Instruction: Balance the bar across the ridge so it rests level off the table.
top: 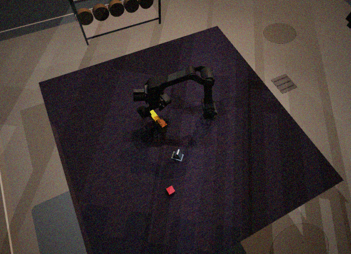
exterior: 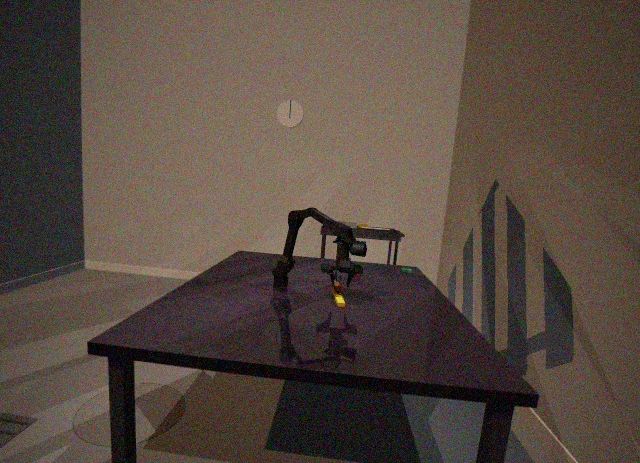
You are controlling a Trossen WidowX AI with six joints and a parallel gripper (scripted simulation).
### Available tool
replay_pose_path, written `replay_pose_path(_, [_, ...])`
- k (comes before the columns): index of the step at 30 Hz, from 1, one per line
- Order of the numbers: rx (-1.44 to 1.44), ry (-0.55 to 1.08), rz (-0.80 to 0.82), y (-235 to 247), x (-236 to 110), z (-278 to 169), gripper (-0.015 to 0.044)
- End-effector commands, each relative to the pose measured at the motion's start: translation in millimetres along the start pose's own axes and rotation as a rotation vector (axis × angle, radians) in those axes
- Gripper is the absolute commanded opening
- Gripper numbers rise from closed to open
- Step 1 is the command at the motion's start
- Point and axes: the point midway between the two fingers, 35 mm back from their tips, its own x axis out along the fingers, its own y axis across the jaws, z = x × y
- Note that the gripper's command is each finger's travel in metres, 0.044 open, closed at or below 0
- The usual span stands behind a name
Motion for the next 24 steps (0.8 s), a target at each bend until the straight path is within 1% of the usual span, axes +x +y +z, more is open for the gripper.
replay_pose_path(1, [-0.003, 0.01, -0.009, -3, 27, -2, 0.0315])
replay_pose_path(24, [-0.003, 0.01, -0.01, -4, 57, -3, 0.0315])
